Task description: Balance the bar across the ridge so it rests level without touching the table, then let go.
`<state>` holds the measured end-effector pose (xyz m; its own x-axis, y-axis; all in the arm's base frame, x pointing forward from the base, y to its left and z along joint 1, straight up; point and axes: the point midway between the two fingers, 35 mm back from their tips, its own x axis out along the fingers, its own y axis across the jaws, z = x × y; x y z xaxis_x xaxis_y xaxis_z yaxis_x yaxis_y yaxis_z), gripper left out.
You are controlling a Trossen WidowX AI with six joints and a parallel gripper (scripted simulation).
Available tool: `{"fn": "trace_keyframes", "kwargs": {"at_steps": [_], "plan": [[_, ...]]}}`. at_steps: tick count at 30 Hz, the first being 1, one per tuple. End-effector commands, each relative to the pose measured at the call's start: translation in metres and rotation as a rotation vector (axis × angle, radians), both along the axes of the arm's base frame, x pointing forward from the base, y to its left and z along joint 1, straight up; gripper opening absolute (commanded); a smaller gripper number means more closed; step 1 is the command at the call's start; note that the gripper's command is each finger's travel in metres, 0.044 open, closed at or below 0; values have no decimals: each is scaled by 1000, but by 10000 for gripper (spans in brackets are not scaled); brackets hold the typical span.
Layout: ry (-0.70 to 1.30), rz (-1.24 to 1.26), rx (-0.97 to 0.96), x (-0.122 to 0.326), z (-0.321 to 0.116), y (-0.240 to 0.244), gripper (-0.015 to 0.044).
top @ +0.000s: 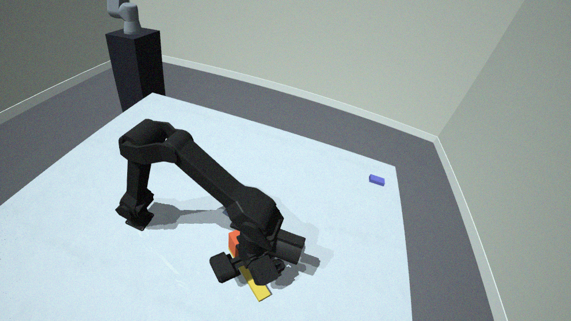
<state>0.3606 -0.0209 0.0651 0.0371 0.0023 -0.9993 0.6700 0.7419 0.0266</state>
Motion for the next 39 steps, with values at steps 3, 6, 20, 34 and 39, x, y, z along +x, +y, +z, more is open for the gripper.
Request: {"fn": "trace_keyframes", "kwargs": {"at_steps": [3,6,20,34,39], "plan": [[5,5,-4,-1,-11,-1,315],[5,5,-4,-1,-14,-1,315],[6,0,0,-1,-14,0,289],[6,0,0,-1,-13,0,58],[5,1,-1,1,-1,0,0]]}}
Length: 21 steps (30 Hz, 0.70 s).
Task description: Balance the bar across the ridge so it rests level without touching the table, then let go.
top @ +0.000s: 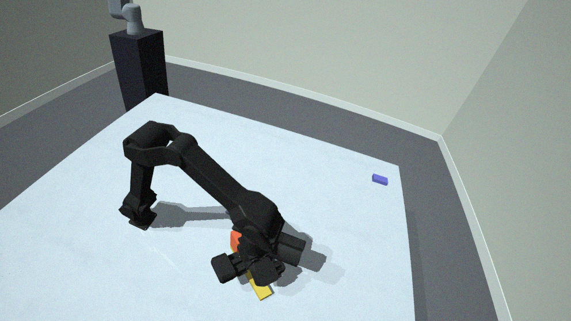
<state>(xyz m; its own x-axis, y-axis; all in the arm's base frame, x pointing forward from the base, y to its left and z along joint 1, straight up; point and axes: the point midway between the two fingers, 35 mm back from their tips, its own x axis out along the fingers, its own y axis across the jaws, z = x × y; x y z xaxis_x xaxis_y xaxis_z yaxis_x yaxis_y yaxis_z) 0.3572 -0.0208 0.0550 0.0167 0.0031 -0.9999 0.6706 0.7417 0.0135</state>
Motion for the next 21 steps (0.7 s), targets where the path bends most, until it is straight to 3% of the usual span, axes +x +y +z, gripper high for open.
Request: {"fn": "trace_keyframes", "kwargs": {"at_steps": [1,21], "plan": [[-15,1,-1,4,12,0,0],[-16,4,-4,5,64,-1,0]]}}
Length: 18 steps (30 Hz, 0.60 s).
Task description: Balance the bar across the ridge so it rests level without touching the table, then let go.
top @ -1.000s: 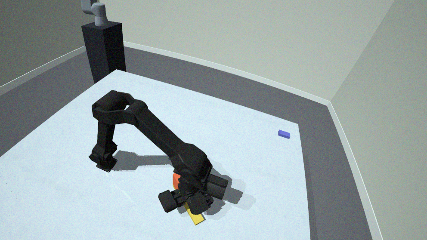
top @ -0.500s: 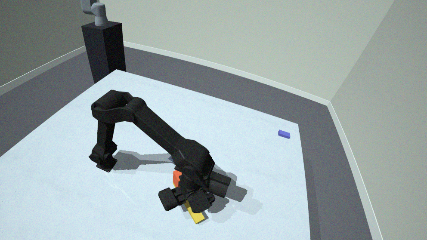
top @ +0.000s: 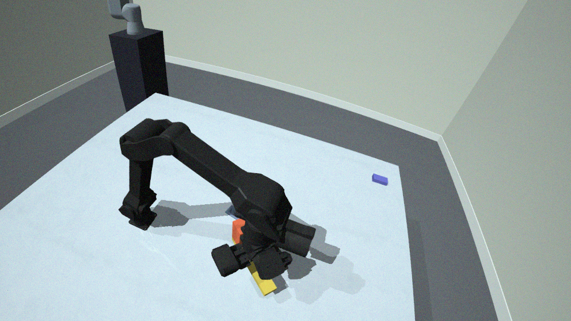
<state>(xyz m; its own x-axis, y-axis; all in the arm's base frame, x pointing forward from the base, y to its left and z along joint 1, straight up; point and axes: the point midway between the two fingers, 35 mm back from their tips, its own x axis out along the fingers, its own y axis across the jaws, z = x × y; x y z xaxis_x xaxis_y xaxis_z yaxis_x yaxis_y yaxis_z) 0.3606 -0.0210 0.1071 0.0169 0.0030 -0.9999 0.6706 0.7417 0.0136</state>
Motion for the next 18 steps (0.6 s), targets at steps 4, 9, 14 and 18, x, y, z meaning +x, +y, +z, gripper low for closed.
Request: {"fn": "trace_keyframes", "kwargs": {"at_steps": [4,9,14,18], "plan": [[-15,4,-4,0,22,0,0],[-15,5,-4,-2,35,0,0],[-15,5,-5,-4,47,0,0],[-15,12,-5,-5,49,2,0]]}}
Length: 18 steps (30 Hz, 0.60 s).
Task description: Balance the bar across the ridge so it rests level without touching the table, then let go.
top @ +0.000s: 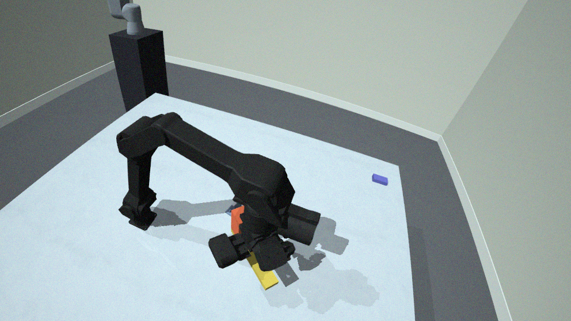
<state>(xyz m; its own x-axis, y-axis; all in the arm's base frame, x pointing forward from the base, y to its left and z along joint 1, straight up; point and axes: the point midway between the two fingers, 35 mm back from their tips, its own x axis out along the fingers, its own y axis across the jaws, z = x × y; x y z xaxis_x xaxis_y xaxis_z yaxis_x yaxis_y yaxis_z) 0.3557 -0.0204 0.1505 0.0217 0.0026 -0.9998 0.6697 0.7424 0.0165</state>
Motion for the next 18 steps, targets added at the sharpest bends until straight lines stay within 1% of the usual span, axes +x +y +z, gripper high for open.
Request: {"fn": "trace_keyframes", "kwargs": {"at_steps": [1,18], "plan": [[-10,20,-4,-1,6,5,0],[-9,199,-3,-26,7,68,0]]}}
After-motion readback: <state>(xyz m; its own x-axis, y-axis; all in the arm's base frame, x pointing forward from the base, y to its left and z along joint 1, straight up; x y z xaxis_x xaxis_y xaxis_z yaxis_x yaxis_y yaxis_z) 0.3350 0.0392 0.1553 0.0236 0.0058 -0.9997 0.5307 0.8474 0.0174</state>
